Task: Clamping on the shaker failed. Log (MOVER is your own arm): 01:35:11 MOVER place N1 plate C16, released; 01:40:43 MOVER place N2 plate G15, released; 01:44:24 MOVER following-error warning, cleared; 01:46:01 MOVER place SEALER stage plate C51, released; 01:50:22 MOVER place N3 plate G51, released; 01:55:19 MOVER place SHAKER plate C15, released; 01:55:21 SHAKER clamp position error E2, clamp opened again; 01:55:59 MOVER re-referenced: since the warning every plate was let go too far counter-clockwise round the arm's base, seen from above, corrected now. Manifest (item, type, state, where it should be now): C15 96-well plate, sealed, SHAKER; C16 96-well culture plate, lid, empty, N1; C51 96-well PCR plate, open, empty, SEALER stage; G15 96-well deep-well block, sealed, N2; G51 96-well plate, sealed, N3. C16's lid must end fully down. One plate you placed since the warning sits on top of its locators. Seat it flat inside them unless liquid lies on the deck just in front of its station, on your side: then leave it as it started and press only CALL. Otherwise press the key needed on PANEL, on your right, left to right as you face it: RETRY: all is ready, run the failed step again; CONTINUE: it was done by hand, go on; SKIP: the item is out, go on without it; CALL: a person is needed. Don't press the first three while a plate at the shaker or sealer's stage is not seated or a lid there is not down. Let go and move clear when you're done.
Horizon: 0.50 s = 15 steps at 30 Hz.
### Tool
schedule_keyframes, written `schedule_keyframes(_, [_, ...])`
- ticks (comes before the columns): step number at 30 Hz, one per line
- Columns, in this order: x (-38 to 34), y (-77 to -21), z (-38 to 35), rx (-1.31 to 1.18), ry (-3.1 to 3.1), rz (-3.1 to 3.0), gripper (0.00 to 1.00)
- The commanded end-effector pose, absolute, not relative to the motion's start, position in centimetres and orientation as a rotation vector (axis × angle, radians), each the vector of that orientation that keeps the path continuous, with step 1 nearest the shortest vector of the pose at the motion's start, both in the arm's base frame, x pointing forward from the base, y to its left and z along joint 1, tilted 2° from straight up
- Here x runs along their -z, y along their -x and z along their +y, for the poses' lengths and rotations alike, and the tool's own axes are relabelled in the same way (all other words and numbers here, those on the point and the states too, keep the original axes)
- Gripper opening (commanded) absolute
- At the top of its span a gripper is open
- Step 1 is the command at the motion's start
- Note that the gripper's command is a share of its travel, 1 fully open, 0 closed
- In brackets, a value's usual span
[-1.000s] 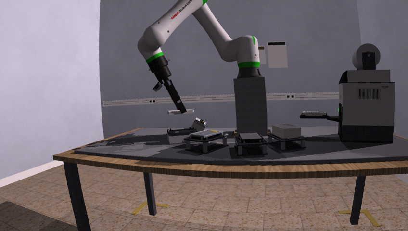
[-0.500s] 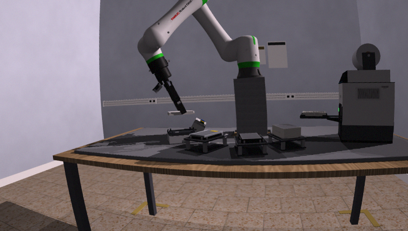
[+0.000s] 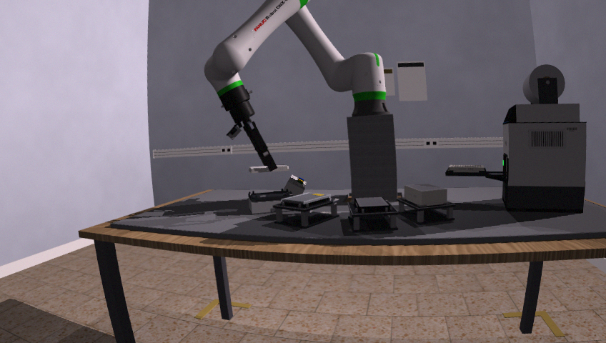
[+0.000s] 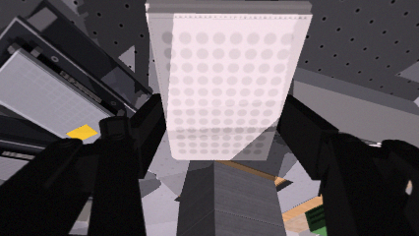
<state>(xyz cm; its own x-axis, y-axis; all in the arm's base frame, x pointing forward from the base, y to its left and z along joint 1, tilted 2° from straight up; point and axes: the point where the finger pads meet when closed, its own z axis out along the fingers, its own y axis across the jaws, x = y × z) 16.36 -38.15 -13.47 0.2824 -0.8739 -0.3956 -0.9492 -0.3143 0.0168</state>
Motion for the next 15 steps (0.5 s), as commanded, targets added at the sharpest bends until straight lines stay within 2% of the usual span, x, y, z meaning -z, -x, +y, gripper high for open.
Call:
schedule_keyframes(1, [13.46, -16.39, -38.23, -0.493, 2.33, 1.688, 0.1])
schedule_keyframes(15, [13.93, -16.39, -38.24, -0.493, 2.33, 1.688, 0.1])
